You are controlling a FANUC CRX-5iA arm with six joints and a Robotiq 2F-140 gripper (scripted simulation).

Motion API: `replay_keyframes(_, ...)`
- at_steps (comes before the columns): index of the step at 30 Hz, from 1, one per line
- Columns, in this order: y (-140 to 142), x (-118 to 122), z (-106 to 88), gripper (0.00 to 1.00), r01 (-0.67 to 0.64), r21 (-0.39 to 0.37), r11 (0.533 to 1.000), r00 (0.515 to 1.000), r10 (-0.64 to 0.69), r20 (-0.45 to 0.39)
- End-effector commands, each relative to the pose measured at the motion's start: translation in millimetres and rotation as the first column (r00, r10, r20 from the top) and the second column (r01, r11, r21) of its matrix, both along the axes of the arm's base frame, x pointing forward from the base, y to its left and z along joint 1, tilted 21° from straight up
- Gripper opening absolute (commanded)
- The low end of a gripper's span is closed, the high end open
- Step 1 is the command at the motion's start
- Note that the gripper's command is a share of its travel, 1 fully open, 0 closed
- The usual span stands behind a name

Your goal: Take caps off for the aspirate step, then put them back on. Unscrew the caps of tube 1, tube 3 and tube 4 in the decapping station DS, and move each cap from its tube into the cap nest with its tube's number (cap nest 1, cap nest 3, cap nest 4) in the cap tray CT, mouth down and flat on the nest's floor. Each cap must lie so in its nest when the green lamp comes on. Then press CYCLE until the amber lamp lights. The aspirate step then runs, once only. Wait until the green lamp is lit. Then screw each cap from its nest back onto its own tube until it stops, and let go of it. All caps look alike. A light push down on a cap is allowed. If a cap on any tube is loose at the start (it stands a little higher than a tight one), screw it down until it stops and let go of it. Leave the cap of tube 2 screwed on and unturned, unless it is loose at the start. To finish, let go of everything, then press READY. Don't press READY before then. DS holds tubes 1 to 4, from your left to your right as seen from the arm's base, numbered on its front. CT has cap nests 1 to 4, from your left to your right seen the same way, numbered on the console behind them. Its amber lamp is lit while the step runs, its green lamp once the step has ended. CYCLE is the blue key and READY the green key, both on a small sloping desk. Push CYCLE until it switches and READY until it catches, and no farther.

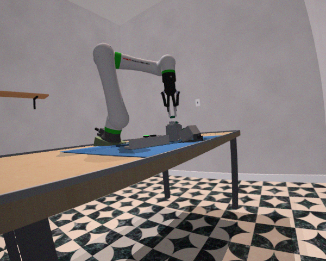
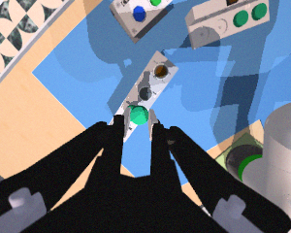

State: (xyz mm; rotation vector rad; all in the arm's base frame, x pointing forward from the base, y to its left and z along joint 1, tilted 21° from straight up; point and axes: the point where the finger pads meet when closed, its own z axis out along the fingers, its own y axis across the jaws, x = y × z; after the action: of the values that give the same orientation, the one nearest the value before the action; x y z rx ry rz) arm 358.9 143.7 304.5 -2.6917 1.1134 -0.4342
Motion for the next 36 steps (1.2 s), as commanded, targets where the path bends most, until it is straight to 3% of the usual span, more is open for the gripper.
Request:
replay_keyframes(1,32.1,-3.4,0.8,0.0,0.005,-0.005,1.0,1.0,-0.005,0.004)
replay_keyframes(5,40.4,-4.4,0.9,0.0,0.005,-0.005,1.0,1.0,-0.005,0.004)
replay_keyframes(9,68.7,-8.0,1.5,0.0,0.005,-0.005,1.0,1.0,-0.005,0.004)
replay_keyframes(17,68.7,-8.0,1.5,0.0,0.005,-0.005,1.0,1.0,-0.005,0.004)
replay_keyframes(27,70.1,0.3,-21.0,0.0,0.005,-0.005,1.0,1.0,-0.005,0.004)
replay_keyframes(36,70.2,0.6,-21.8,0.0,0.005,-0.005,1.0,1.0,-0.005,0.004)
